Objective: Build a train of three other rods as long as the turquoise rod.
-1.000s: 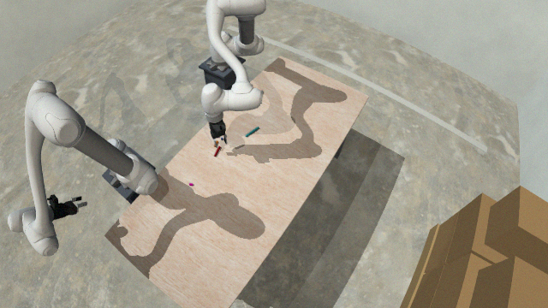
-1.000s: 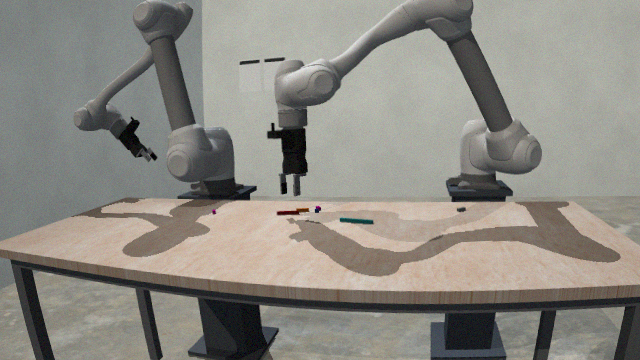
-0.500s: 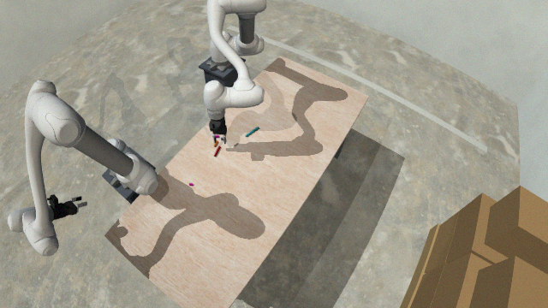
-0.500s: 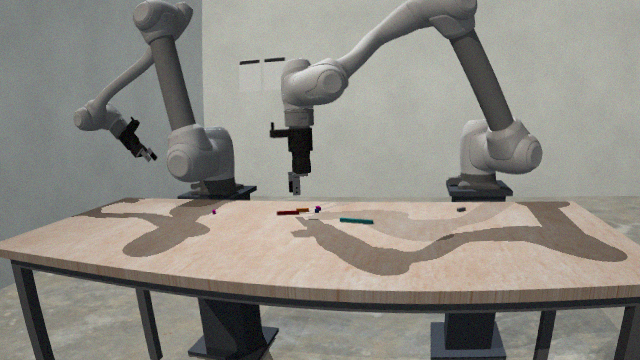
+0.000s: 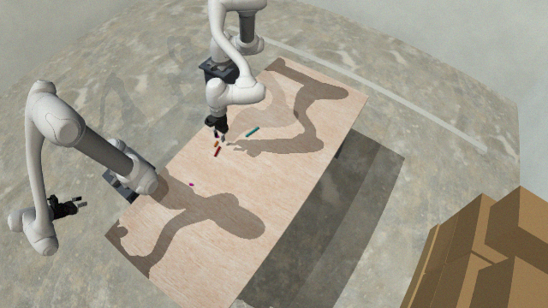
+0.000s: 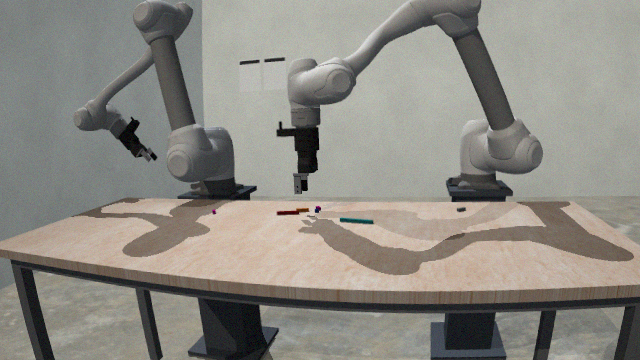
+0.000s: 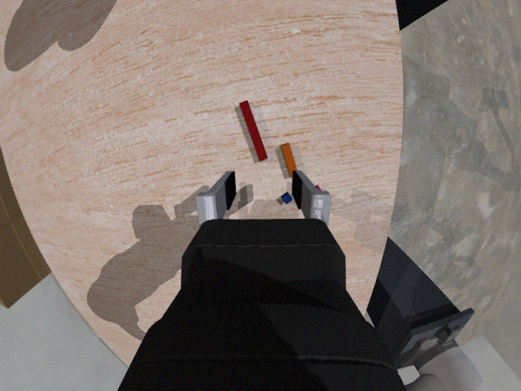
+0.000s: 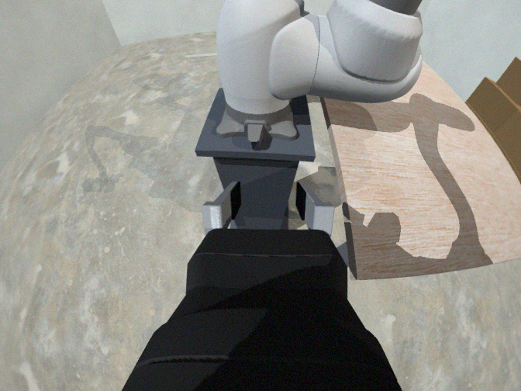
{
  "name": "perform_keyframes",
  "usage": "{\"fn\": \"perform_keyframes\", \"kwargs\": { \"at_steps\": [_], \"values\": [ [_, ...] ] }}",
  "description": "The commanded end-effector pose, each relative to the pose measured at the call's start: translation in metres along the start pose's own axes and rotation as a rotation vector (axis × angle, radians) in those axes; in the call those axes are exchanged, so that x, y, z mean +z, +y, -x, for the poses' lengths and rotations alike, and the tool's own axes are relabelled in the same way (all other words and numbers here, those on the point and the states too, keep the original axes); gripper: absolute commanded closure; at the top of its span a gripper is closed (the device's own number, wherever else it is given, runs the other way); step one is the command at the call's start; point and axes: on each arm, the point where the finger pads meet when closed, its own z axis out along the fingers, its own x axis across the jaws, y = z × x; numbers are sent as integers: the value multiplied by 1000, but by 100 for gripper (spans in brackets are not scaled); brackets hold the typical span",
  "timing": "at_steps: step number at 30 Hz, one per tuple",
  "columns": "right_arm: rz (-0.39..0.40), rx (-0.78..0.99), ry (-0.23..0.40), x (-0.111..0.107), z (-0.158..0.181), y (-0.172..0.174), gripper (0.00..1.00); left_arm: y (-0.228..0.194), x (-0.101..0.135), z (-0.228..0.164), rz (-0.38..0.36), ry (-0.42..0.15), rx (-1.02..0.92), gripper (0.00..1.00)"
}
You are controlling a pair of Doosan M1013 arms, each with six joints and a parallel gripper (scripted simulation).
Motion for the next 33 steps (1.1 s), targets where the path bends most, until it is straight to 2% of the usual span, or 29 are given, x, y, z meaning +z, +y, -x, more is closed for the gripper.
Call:
{"fn": "perform_keyframes", "kwargs": {
  "at_steps": [1,19,24,32,33],
  "values": [
    [1,0,0,0,0,0,0,5,-1,-5,-8,5,167,0],
    [1,0,0,0,0,0,0,34,-2,-25,-9,2,806,0],
    [1,0,0,0,0,0,0,38,-2,-27,-9,2,882,0],
    [1,0,0,0,0,0,0,39,-2,-28,-9,2,896,0],
    [1,0,0,0,0,0,0,39,-2,-28,-9,2,896,46]
  ]
}}
